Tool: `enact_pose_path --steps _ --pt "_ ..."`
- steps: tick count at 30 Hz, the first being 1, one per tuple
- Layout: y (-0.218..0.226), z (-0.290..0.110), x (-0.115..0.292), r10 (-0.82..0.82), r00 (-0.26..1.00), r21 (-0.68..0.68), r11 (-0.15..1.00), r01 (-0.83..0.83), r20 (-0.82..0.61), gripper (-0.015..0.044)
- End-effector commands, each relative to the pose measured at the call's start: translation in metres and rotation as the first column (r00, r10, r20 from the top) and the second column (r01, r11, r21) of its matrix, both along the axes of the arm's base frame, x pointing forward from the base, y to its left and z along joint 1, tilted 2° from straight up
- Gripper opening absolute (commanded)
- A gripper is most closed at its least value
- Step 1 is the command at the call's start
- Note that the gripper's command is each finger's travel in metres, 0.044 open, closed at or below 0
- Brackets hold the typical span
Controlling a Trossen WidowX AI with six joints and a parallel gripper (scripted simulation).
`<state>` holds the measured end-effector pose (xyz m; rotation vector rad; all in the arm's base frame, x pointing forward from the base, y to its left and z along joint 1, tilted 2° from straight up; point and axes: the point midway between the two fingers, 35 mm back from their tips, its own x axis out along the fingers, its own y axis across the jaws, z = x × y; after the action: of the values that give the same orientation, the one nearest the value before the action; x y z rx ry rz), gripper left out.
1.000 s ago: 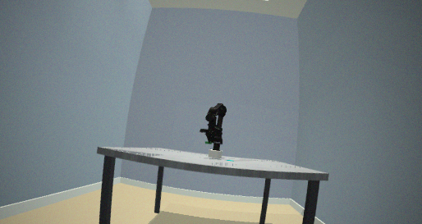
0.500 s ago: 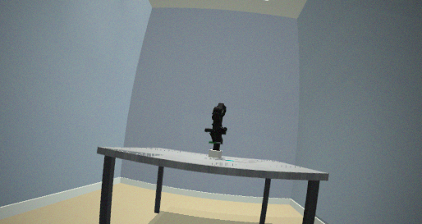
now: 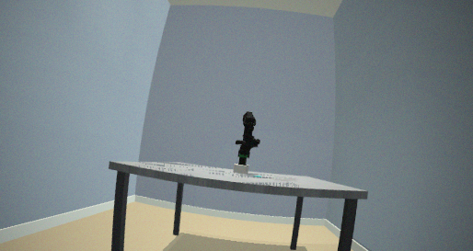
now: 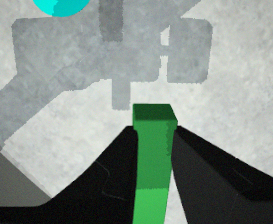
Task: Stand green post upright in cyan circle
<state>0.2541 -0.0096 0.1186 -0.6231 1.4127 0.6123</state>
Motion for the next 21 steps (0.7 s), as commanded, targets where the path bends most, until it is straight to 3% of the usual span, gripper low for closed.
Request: enact_pose_path --steps 1,21 --pt "0.011 0.002 0.003 0.027 1.000 -0.004 1.000 -0.027 0.001 0.0023" --pt "0.065 0.010 0.005 0.164 0.986 -0.005 0.986 -0.164 0.005 0.0023"
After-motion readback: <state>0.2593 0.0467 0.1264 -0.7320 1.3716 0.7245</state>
